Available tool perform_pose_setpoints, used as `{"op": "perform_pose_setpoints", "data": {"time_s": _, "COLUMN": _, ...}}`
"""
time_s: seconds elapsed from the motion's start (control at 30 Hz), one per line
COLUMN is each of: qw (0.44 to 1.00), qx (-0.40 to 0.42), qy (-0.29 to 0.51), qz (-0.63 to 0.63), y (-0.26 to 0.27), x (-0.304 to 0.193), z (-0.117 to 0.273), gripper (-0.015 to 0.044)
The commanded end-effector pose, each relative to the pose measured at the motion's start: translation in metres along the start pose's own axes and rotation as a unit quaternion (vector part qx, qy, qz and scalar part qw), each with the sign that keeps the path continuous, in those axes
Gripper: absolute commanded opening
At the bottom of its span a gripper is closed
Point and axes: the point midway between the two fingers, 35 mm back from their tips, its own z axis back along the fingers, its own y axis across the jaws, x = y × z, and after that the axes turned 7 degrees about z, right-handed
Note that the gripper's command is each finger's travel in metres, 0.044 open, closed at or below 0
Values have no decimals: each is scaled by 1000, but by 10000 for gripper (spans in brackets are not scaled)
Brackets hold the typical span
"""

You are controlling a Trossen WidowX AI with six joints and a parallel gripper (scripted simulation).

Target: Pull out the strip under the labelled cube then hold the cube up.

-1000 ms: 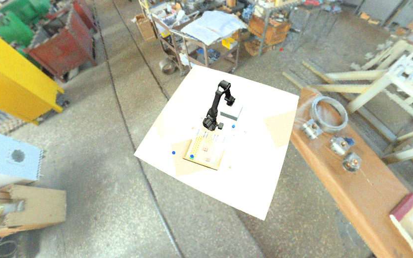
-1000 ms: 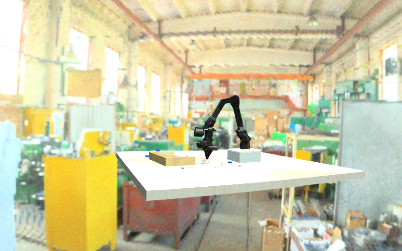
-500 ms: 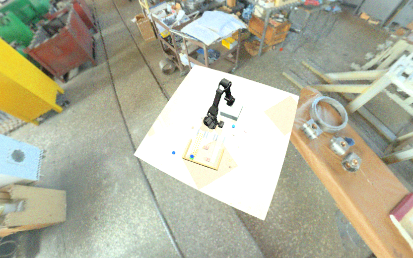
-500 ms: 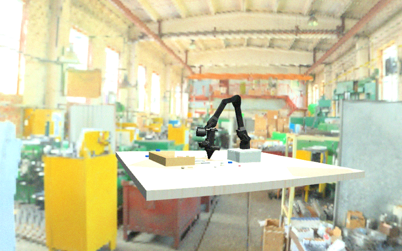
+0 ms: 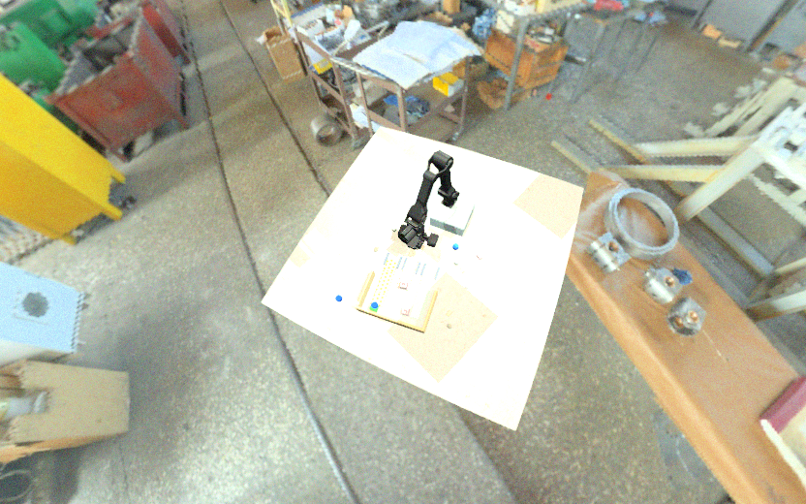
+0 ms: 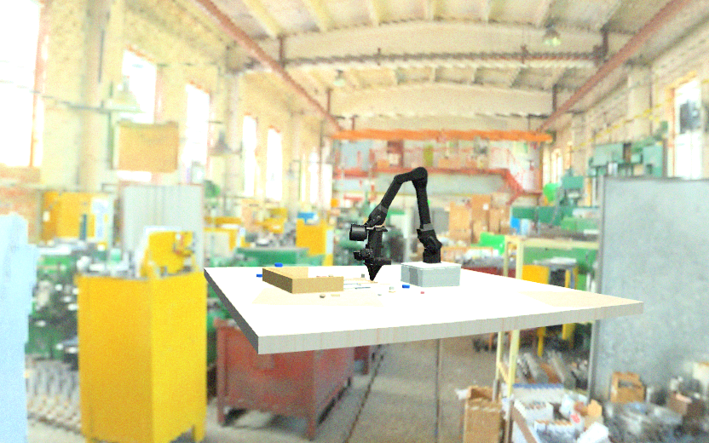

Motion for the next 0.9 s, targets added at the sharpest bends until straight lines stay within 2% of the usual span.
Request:
{"op": "perform_pose_setpoints", "data": {"time_s": 0.0, "qw": 1000, "qx": 7, "qy": 19, "qz": 0, "y": 5, "x": -17, "z": -6, "gripper": 0}}
{"op": "perform_pose_setpoints", "data": {"time_s": 0.87, "qw": 1000, "qx": 7, "qy": 21, "qz": 0, "y": 7, "x": -42, "z": -5, "gripper": 0}}
